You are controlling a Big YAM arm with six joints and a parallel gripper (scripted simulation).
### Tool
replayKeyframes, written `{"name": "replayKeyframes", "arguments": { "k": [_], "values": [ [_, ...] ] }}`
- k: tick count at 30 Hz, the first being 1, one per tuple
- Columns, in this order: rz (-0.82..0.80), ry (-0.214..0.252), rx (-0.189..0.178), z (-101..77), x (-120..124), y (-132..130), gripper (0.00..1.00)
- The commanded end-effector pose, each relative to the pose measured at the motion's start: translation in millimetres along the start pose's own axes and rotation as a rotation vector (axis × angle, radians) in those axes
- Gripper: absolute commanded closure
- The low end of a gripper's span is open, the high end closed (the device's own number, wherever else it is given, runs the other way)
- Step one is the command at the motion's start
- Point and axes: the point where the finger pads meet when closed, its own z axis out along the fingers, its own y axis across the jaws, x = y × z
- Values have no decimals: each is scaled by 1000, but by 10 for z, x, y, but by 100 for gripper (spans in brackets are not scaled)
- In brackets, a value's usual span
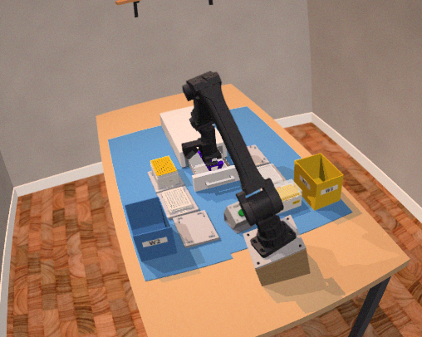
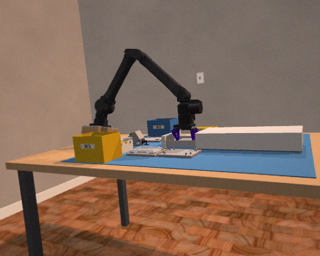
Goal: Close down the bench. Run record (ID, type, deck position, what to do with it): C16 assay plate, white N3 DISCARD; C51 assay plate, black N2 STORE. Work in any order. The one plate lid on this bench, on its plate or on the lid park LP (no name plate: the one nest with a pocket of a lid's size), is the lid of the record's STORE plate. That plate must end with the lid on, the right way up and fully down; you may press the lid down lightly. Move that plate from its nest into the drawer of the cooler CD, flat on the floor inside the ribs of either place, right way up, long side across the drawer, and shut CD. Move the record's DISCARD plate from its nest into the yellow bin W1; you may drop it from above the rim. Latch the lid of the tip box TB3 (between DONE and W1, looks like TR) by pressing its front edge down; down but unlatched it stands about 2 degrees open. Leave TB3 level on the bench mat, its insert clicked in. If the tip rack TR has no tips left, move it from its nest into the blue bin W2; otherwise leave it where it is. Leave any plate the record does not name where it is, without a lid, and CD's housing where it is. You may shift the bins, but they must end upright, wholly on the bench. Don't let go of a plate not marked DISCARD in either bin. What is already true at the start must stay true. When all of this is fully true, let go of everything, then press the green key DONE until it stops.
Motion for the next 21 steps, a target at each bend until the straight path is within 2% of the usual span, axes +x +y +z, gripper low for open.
{"name": "replayKeyframes", "arguments": {
  "k": [1,13,14,21],
  "values": [
    [-14,-1,27,-102,-108,-56,100],
    [-15,-1,30,-122,-115,-55,100],
    [-13,-1,19,-101,-110,-28,100],
    [-14,-1,26,-126,-118,-39,100]
  ]
}}
